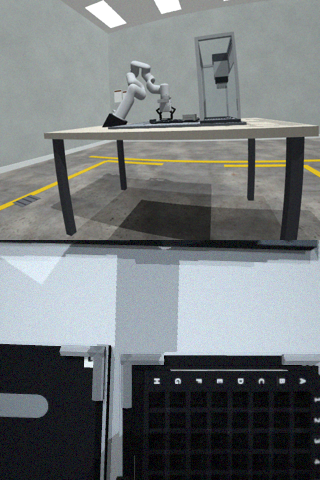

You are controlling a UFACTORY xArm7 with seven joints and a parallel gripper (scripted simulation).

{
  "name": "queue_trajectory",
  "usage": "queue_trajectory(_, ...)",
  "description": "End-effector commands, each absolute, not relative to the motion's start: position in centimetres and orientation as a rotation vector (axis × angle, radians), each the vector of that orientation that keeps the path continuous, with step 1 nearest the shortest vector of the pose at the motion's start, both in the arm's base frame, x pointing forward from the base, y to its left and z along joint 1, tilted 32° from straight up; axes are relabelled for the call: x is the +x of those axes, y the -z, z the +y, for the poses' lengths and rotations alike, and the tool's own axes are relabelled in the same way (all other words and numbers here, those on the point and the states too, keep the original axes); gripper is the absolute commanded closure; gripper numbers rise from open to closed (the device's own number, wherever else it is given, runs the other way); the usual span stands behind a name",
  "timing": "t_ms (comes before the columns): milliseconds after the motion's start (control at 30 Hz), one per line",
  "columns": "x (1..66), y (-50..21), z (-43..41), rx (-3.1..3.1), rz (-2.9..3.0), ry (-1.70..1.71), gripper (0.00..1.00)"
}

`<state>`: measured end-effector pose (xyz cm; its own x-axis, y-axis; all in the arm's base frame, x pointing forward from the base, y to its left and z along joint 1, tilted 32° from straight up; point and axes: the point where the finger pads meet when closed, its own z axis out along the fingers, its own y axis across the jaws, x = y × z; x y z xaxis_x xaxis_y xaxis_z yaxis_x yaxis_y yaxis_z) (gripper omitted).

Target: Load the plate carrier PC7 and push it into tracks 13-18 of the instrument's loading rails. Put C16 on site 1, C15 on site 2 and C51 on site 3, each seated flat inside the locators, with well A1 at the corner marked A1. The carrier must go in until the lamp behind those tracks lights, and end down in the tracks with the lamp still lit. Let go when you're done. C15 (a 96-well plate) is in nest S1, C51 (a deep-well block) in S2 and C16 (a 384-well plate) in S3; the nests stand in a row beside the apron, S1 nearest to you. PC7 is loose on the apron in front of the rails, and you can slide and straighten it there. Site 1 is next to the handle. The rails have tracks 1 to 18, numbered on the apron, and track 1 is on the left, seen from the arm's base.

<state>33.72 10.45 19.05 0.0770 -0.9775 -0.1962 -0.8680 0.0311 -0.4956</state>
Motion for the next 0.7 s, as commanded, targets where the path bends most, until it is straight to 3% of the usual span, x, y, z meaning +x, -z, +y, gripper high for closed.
queue_trajectory(0,33.78,-19.12,10.47,-1.865,1.819,0.292,0.00)
queue_trajectory(333,33.78,-19.12,10.47,-1.865,1.819,0.292,0.00)
queue_trajectory(367,33.76,-19.17,10.46,-1.865,1.819,0.292,1.00)
queue_trajectory(667,33.76,-19.17,10.46,-1.865,1.819,0.292,1.00)
